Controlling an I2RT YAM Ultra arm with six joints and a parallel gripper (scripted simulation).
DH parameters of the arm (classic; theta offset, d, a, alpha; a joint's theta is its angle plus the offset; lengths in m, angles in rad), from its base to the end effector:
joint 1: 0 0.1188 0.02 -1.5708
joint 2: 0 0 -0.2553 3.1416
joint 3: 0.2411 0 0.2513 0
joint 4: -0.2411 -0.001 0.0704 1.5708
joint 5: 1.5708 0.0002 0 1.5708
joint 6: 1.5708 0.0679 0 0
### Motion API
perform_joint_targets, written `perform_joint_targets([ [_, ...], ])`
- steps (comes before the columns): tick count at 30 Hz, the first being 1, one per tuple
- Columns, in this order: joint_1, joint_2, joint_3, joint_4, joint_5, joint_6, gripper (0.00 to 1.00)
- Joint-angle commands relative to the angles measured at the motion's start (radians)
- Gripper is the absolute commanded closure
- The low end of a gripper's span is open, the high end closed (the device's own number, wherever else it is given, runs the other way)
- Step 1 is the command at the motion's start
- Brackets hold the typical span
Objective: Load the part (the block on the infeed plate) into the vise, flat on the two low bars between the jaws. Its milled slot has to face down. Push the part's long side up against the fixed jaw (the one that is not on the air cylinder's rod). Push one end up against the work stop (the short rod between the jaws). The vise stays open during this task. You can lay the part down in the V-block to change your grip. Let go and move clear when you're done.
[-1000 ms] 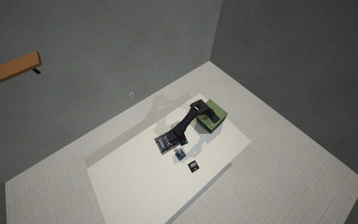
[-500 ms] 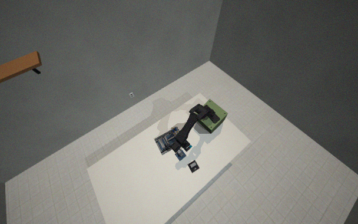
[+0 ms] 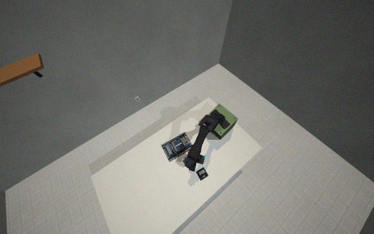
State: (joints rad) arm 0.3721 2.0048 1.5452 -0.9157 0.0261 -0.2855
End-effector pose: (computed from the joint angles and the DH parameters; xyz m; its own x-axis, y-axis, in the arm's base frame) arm 0.3723 0.1445 0.1603 -0.7758 -0.6050 -0.1792 -0.6016 0.7949 -0.0793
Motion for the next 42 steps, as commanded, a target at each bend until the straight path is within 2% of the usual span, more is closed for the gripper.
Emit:
perform_joint_targets([
  [1,0.050,0.019,0.062,0.016,0.032,-0.146,0.00],
  [4,0.092,0.047,0.095,0.018,0.051,-0.228,0.00],
  [6,0.092,0.047,0.095,0.018,0.051,-0.228,0.00],
  [8,0.137,0.077,0.128,0.010,0.070,-0.319,0.00],
  [19,0.261,0.162,0.231,0.016,0.123,-0.565,0.00],
  [28,0.243,0.133,0.242,0.008,0.115,-0.579,0.00],
  [29,0.256,0.134,0.243,0.008,0.113,-0.579,0.19],
  [42,0.258,0.134,0.243,0.007,0.109,-0.577,0.19],
])
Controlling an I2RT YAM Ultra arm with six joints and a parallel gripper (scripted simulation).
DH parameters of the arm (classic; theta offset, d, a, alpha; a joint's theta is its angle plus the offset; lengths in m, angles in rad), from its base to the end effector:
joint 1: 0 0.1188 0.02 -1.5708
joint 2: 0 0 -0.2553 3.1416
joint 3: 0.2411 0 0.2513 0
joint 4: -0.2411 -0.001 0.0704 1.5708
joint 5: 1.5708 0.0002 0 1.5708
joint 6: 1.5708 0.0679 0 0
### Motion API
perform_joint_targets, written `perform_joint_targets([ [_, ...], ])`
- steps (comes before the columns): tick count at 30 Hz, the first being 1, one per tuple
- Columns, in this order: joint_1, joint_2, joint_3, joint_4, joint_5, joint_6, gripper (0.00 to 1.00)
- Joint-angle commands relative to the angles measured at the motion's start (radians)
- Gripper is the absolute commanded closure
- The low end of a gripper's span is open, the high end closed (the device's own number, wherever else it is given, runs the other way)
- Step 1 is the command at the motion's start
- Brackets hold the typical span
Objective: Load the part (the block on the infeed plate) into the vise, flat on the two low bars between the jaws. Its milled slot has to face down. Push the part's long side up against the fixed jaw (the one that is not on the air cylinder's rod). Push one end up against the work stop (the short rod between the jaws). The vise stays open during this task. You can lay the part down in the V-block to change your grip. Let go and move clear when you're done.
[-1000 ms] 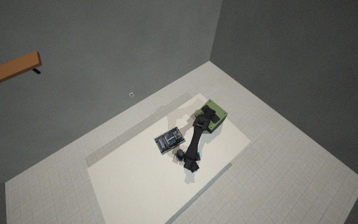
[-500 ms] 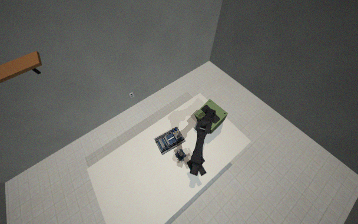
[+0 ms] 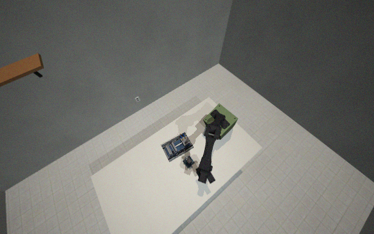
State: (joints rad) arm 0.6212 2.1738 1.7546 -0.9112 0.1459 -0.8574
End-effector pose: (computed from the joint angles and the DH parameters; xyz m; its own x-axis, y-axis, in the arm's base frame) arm 0.3668 0.2516 0.1509 -0.1027 -0.9935 -0.0490 -0.9556 0.1123 -0.2724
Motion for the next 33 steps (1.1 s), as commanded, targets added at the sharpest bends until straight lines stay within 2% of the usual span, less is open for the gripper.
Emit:
perform_joint_targets([
  [1,0.009,-0.035,0.033,0.003,-0.010,-0.005,0.19],
  [33,0.008,-0.034,0.032,0.017,-0.010,-0.005,0.19],
])
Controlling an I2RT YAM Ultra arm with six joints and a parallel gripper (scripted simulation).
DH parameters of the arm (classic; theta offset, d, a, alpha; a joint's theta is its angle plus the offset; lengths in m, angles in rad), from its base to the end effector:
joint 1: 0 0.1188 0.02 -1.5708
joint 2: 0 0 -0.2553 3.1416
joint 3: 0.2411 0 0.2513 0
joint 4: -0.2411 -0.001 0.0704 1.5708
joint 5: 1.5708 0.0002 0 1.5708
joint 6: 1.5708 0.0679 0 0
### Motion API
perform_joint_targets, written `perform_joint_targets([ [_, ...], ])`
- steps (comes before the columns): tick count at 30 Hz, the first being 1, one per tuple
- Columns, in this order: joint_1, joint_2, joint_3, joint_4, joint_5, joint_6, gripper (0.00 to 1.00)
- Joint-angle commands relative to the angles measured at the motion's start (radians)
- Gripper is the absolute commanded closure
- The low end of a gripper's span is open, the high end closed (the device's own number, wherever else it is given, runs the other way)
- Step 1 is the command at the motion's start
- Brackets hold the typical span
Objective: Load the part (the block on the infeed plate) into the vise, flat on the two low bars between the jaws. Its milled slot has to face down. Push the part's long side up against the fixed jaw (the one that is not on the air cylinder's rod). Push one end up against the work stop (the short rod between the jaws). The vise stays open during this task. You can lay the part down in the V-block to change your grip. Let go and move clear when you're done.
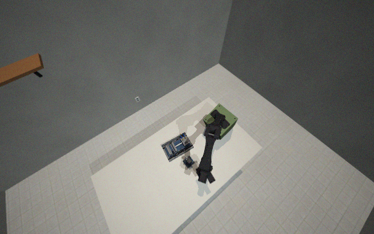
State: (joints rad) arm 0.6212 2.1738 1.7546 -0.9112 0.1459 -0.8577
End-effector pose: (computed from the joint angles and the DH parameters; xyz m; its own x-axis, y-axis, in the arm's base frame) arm 0.3668 0.2516 0.1509 -0.1024 -0.9935 -0.0490 -0.9556 0.1120 -0.2725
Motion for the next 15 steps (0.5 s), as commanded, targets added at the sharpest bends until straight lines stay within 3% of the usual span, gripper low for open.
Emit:
perform_joint_targets([
  [1,0.008,-0.033,0.032,0.018,-0.010,-0.005,0.19],
  [8,0.003,0.010,0.030,0.028,-0.010,-0.007,0.19],
  [15,-0.005,0.004,0.016,0.041,-0.011,-0.009,0.19],
])
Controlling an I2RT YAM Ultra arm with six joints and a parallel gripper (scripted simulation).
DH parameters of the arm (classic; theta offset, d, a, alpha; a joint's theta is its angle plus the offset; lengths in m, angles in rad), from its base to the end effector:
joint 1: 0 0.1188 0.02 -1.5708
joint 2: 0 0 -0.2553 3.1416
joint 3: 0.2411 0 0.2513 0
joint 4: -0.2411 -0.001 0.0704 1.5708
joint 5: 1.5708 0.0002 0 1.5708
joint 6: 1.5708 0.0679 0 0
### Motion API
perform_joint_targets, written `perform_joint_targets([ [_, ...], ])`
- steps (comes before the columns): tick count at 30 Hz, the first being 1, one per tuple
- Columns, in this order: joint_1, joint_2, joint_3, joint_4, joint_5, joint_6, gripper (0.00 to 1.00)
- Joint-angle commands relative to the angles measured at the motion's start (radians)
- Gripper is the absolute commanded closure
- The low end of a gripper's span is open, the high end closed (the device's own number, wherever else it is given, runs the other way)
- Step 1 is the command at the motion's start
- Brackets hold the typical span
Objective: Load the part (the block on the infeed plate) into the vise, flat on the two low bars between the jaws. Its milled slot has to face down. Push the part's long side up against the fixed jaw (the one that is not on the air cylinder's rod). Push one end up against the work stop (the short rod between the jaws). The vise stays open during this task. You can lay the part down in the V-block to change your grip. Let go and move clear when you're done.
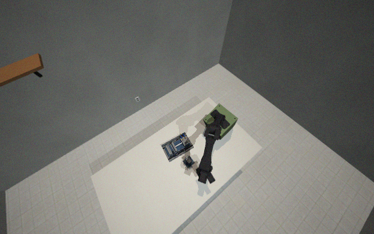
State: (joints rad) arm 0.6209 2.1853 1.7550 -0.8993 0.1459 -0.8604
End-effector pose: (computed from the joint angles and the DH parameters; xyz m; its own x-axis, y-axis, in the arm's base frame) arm 0.3685 0.2526 0.1465 -0.1001 -0.9938 -0.0487 -0.9557 0.1097 -0.2732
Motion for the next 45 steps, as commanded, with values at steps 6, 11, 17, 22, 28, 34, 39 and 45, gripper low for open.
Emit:
perform_joint_targets([
  [6,-0.005,0.012,-0.011,0.047,-0.011,-0.009,0.19],
  [11,-0.010,0.035,-0.012,0.070,-0.012,-0.011,0.19],
  [17,-0.010,0.051,-0.018,0.095,-0.013,-0.015,0.19],
  [22,-0.014,0.064,-0.014,0.117,-0.013,-0.017,0.19],
  [28,-0.017,0.100,-0.023,0.152,-0.015,-0.022,0.19],
  [34,-0.025,0.110,-0.028,0.180,-0.015,-0.025,0.19],
  [39,-0.024,0.149,-0.008,0.206,-0.016,-0.028,0.19],
  [45,-0.030,0.186,-0.003,0.240,-0.017,-0.033,0.19],
])
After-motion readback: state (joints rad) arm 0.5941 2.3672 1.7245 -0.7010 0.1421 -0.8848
